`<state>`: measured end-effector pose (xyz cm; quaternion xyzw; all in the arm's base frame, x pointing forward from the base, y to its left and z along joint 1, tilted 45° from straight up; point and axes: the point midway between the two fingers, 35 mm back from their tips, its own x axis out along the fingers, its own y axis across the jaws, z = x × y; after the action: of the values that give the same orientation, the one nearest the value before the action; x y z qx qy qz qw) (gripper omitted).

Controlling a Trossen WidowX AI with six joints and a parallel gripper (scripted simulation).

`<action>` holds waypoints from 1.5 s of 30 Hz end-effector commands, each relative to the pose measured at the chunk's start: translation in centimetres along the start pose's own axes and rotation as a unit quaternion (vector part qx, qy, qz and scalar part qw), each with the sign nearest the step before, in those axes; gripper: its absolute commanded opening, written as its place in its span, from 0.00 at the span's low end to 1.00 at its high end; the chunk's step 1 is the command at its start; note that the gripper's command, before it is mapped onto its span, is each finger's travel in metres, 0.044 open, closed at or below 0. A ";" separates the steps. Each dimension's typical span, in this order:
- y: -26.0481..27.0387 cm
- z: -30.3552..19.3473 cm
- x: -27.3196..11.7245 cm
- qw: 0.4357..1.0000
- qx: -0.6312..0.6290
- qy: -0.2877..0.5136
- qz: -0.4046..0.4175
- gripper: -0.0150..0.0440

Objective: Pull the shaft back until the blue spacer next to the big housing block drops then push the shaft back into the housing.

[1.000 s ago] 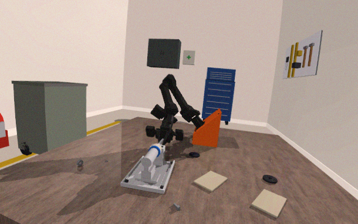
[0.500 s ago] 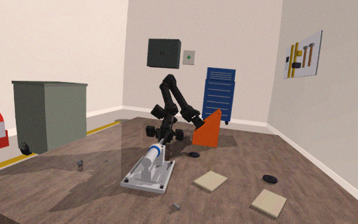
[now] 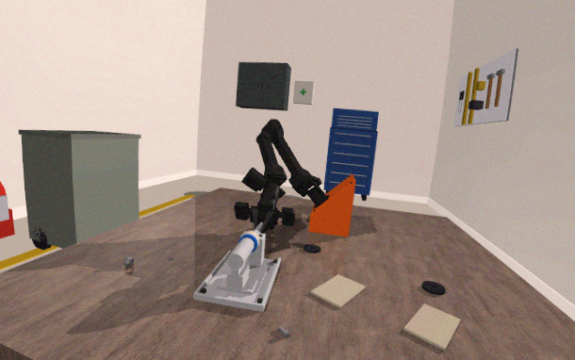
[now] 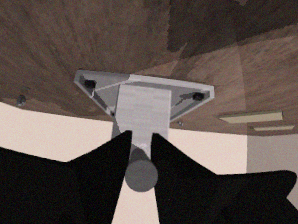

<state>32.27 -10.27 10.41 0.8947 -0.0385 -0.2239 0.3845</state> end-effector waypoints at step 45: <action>-0.1 0.3 -0.4 1.000 -0.002 -0.001 -0.001 0.25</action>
<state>31.82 -10.32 10.42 0.8947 -0.0384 -0.2240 0.3846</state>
